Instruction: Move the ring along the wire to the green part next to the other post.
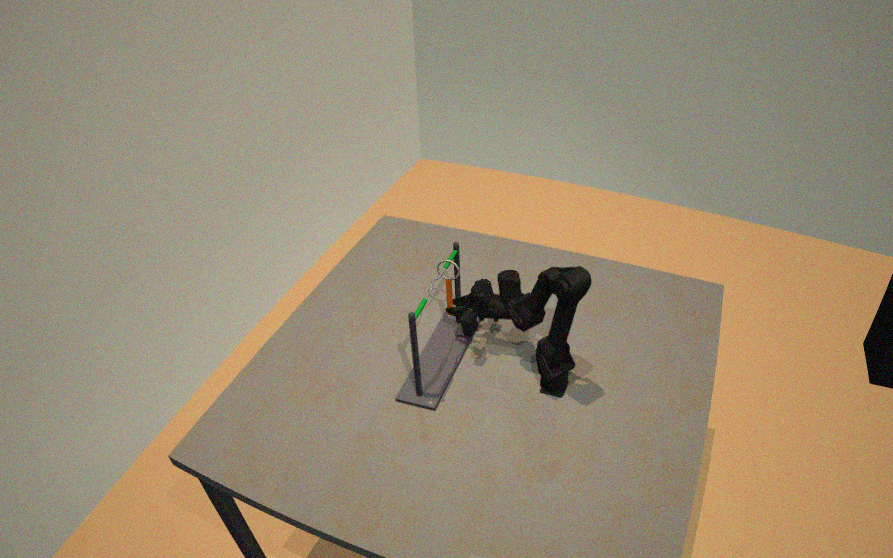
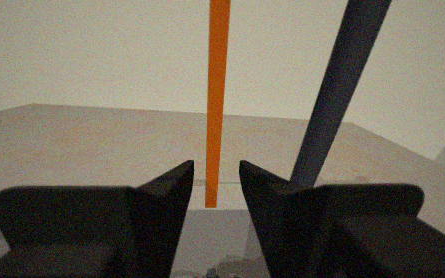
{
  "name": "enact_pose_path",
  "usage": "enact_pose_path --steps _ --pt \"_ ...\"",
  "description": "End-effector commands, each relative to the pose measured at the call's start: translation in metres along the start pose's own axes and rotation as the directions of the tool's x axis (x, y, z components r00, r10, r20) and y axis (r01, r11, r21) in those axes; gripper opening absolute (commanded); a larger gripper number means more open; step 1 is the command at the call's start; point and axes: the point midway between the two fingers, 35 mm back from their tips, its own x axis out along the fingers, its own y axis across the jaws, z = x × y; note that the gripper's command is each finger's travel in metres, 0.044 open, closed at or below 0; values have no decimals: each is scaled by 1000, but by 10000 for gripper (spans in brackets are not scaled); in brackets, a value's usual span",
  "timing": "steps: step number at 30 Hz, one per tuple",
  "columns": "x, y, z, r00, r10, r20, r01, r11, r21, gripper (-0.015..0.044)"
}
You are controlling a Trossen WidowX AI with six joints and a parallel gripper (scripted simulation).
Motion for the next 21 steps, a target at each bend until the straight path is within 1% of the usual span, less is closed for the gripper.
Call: enact_pose_path --steps 1,16,21 --pt "7 0 -4 1000 -1 -9 1 1000 12 160" --pt "31 4 -6 1000 -1 -5 1 1000 13 160" --pt "32 4 -6 1000 -1 -5 1 1000 13 160"
